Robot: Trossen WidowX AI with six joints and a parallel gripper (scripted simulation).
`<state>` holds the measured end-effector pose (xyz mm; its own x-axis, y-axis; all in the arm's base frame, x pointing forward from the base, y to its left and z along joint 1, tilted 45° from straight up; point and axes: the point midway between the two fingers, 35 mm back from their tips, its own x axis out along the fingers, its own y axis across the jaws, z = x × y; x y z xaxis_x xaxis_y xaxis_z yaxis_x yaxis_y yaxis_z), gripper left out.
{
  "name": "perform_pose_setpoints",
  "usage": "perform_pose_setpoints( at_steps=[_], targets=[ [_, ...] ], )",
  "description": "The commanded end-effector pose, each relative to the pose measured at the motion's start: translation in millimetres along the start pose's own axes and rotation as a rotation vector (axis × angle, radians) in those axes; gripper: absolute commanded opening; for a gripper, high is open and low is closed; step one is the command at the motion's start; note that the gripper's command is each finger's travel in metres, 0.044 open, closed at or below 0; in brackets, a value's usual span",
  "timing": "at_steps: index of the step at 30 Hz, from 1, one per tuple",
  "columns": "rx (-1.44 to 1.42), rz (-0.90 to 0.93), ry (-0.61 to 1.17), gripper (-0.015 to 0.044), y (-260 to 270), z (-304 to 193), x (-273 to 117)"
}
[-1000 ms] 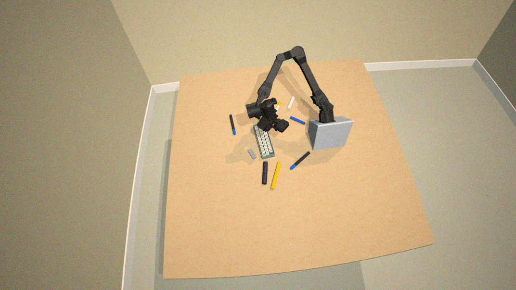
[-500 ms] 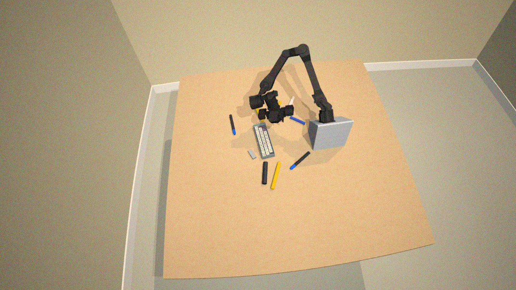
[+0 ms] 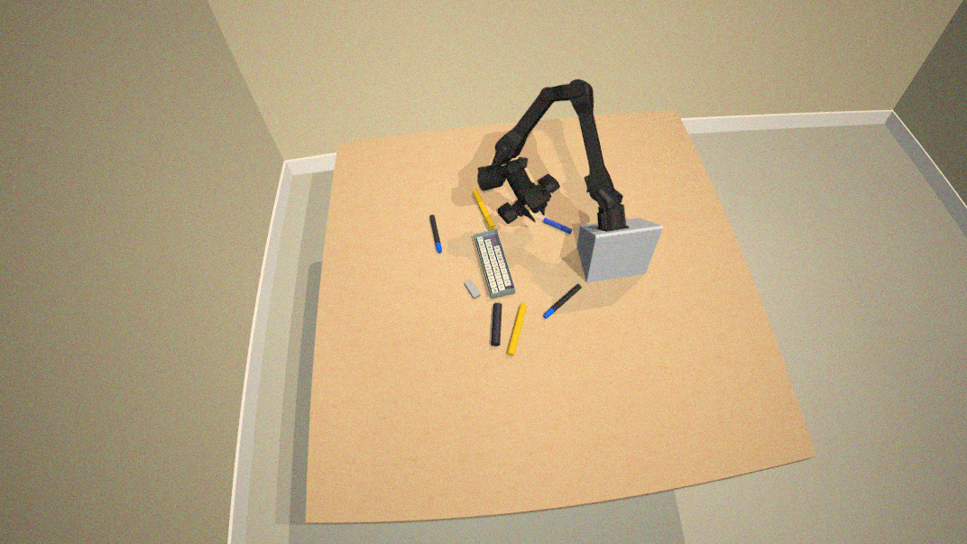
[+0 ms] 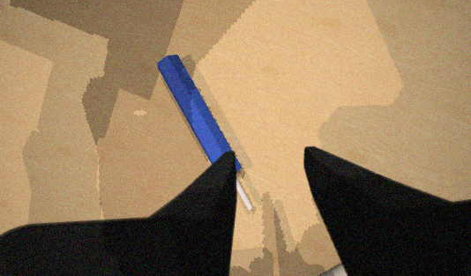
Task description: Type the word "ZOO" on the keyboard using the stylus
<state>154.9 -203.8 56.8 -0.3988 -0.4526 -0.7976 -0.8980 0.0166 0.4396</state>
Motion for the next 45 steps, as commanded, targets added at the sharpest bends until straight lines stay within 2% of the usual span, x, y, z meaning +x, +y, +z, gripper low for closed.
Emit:
perform_pose_setpoints(
  at_steps=[1, 45],
  targets=[
    [-0.528, -0.016, -0.111, 0.015, 42.6, -6.4, 5.3],
    [-0.528, -0.015, -0.11, 0.015, 37.9, -15.7, 24.8]
  ],
)
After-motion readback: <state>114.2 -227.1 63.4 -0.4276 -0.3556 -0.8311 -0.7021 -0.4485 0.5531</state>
